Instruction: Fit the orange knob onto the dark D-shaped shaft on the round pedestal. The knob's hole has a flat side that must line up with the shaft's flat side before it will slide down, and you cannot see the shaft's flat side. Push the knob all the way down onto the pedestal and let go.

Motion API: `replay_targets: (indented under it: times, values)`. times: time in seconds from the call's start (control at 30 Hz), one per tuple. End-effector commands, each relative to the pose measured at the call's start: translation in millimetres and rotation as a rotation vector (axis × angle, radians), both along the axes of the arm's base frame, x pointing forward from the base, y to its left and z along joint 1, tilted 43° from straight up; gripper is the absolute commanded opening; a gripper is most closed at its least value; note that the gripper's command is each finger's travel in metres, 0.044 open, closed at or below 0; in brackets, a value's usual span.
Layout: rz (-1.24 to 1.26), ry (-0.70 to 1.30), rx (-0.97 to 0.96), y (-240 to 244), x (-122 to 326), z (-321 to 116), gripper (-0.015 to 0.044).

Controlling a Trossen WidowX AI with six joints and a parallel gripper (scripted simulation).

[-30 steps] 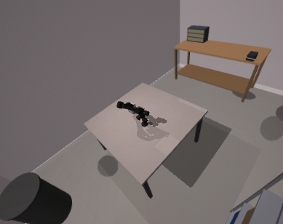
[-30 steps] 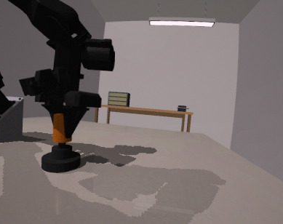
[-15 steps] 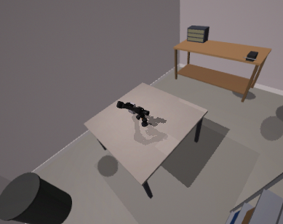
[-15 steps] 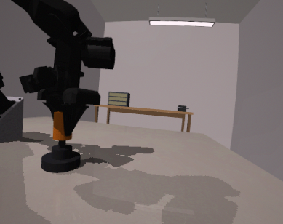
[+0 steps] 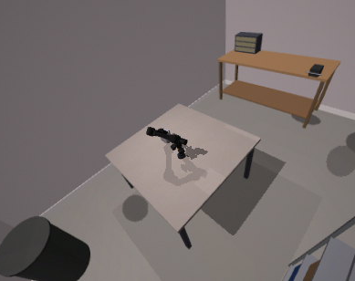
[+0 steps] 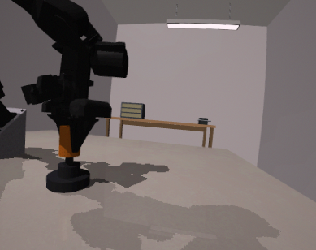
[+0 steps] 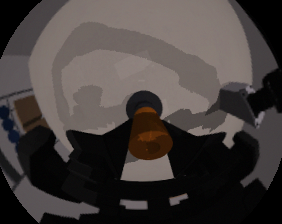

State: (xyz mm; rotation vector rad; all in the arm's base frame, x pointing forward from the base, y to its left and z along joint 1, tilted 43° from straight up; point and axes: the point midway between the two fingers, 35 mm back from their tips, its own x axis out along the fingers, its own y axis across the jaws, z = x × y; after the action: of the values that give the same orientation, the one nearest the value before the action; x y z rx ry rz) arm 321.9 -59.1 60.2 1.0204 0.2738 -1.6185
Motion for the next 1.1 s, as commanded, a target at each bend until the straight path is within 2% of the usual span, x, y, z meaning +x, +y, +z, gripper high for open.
replay_targets:
  times: [0.0, 1.07]
  values:
    - [-0.018, -0.020, 0.000, 1.6, 0.4, 1.1, 0.0000]
    - [-0.039, -0.040, 0.001, -3.3, -0.1, -4.0, 0.0000]
